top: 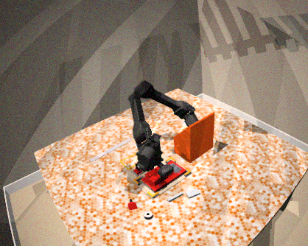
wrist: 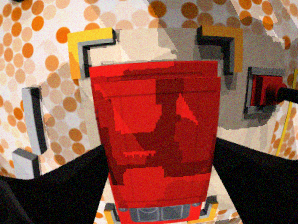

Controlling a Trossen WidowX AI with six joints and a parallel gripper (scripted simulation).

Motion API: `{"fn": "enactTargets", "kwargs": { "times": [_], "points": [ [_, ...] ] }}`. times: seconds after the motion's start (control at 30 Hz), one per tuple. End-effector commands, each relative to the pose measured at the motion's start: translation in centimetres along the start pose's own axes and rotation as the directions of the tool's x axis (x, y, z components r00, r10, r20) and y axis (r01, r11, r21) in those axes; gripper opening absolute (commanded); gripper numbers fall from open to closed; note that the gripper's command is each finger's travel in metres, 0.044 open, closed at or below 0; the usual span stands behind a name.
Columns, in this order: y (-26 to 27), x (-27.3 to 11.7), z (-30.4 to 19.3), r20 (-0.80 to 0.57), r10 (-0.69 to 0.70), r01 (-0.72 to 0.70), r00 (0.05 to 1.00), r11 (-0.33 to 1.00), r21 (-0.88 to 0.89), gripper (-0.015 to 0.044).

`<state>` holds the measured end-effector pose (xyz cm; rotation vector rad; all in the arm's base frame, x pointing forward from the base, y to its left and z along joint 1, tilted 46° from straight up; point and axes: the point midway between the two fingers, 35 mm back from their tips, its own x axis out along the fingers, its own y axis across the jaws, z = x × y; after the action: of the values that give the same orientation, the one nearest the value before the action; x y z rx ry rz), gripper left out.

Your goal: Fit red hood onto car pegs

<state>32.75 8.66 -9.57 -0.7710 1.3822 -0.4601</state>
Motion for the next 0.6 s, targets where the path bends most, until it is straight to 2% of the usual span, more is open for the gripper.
{"fn": "enactTargets", "kwargs": {
  "times": [0.0, 0.57],
  "points": [
    [-0.02, -0.22, 0.06, 0.002, 0.000, 0.000, 1.000, 1.000, 0.002, 0.0000],
    [0.00, -0.41, -0.01, 0.003, 0.001, -0.001, 1.000, 1.000, 0.002, 0.0000]
  ]
}}
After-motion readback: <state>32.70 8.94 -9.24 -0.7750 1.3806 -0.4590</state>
